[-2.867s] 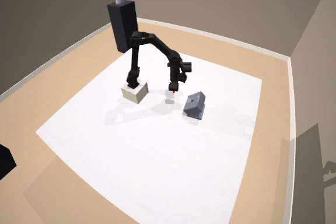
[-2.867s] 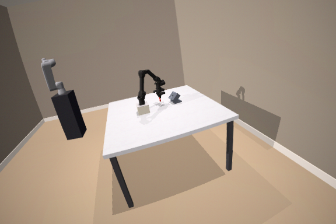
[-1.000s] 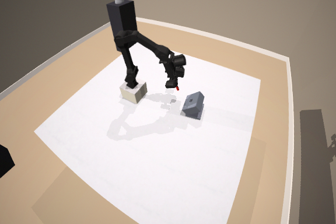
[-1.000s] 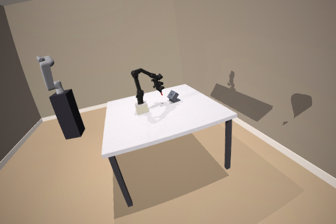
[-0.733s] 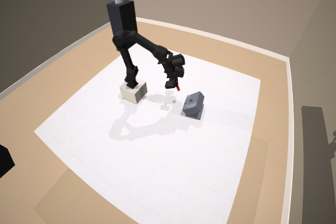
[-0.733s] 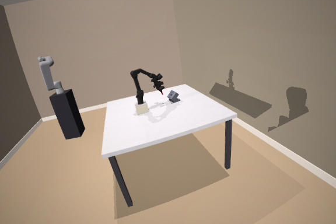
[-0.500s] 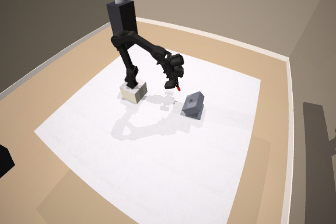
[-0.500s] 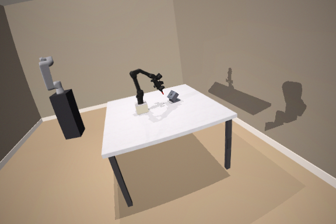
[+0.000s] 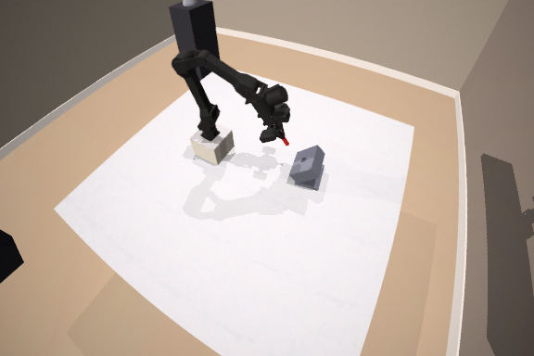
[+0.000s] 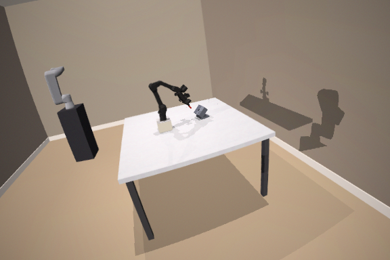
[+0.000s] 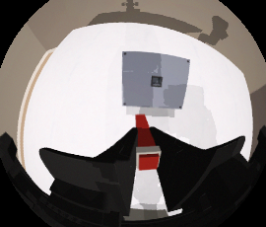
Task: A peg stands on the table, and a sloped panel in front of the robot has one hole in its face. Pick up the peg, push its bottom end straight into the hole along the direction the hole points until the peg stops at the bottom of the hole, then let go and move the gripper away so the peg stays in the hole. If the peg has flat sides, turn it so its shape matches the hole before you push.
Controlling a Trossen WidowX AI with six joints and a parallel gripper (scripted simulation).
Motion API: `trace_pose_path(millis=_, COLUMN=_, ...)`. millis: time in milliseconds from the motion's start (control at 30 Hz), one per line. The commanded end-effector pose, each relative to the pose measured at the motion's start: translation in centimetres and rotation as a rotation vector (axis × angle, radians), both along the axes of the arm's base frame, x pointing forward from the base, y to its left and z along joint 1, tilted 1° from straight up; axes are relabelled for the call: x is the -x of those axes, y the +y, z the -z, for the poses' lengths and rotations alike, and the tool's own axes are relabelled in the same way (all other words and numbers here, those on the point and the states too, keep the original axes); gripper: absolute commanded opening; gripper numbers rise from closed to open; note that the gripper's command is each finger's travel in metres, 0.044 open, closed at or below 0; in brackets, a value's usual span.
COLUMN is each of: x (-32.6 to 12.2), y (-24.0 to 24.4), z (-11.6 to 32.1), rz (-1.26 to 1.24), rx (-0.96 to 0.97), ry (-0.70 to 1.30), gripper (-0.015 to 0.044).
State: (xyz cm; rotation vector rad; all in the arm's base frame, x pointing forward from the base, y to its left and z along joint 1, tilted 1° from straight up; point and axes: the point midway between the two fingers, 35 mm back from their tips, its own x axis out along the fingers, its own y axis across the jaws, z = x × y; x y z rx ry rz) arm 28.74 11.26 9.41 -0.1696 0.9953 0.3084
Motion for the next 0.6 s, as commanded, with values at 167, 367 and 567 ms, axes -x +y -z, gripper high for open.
trace_pose_path(millis=167, x=-0.2, y=-0.8, z=-0.6, rz=0.020, rx=-0.013, ry=-0.065, gripper=0.0000)
trace_pose_path(millis=367, x=-0.4, y=-1.3, z=-1.0, rz=0.033, rx=-0.025, ry=-0.107, gripper=0.0000)
trace_pose_path(millis=567, x=-0.7, y=-1.4, z=-1.1, rz=0.038, rx=-0.030, ry=-0.124, gripper=0.0000)
